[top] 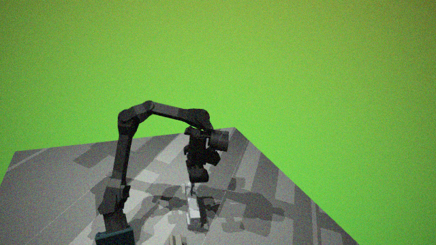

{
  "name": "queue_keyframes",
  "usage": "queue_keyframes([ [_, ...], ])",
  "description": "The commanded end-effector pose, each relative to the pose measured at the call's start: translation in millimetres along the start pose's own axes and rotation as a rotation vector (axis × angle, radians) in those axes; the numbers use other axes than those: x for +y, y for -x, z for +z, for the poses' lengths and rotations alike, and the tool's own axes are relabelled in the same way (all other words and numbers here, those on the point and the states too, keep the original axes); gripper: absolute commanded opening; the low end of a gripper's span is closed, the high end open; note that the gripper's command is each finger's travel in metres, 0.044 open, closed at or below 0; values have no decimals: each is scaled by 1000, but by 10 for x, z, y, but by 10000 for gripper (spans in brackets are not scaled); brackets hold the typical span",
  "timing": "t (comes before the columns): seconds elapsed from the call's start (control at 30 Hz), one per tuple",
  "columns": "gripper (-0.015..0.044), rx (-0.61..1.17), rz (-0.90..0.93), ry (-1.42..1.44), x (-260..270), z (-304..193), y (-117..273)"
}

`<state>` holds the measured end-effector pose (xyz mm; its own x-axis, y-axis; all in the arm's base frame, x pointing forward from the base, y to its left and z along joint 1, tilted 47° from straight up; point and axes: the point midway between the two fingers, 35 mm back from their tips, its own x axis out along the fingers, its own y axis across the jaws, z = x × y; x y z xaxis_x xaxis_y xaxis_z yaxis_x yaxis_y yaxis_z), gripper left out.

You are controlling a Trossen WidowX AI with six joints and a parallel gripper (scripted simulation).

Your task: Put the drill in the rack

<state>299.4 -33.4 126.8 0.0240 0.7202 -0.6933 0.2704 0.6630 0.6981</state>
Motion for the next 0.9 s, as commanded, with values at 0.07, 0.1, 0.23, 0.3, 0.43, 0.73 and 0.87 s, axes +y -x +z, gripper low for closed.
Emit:
queue_keyframes([
  [0.07, 0, 4, 3, -15, 4, -5, -61],
  [0.1, 0, 5, 3, -17, 6, -6, -77],
  [0.23, 0, 5, 3, -18, 15, -13, -128],
  [0.3, 0, 5, 3, -18, 12, -11, -131],
  [0.43, 0, 5, 3, -18, 6, -8, -144],
  [0.73, 0, 5, 3, -18, 5, 3, -179],
  [0.87, 0, 5, 3, -18, 9, -1, -188],
])
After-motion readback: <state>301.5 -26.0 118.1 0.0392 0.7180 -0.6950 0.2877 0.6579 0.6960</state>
